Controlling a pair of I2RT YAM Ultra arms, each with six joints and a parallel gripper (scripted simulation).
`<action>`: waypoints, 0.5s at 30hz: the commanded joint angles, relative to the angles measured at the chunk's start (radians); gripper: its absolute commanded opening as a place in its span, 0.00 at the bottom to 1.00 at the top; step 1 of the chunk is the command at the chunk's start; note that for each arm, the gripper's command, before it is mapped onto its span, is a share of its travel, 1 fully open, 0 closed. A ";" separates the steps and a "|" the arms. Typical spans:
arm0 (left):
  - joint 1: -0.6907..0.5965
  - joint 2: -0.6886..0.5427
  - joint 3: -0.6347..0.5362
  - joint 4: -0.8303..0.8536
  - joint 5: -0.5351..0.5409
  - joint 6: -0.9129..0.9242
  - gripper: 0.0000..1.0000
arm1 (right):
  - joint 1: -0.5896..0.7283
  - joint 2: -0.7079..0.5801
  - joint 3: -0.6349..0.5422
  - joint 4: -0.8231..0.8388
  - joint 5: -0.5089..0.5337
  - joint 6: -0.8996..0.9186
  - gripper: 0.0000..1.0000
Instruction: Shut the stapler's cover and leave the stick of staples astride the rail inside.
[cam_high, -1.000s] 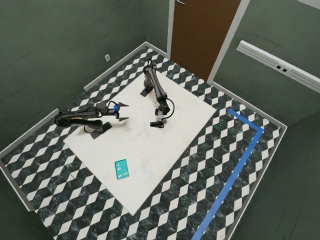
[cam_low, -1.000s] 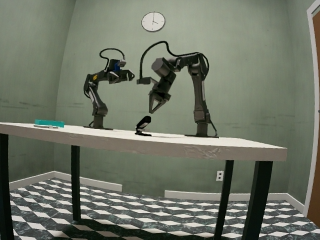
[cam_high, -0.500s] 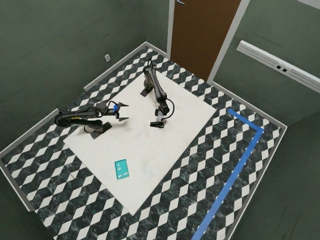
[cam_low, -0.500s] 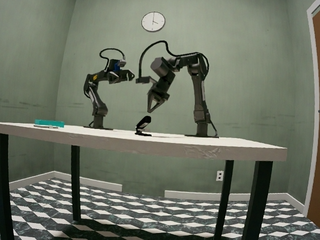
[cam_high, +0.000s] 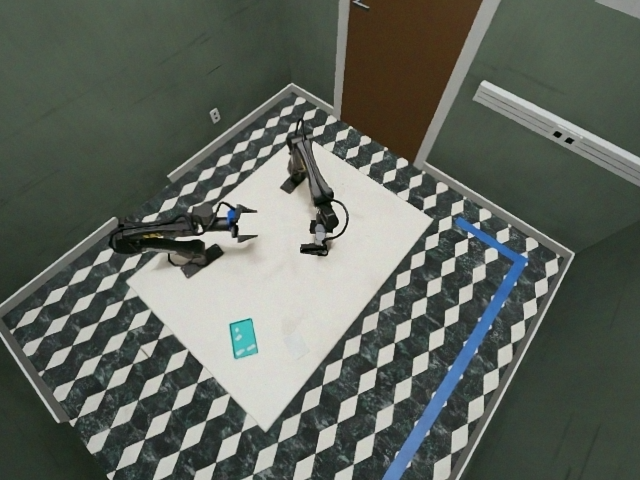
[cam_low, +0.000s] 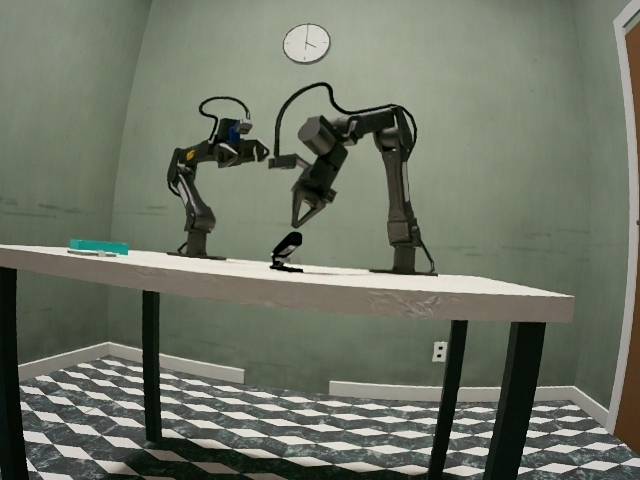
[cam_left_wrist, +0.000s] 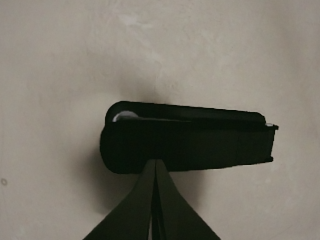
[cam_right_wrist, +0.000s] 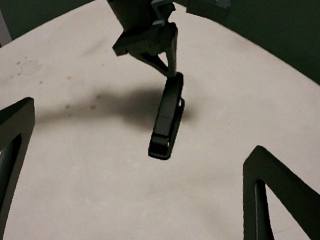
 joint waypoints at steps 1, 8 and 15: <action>0.011 -0.046 -0.020 0.027 0.018 0.013 0.00 | -0.004 0.003 -0.001 0.017 -0.001 -0.001 1.00; 0.010 -0.032 -0.029 0.038 0.017 0.008 0.00 | -0.004 0.003 -0.001 0.017 -0.001 -0.001 1.00; 0.009 -0.036 -0.036 0.050 0.015 0.005 0.00 | -0.004 0.003 -0.001 0.017 -0.001 -0.001 1.00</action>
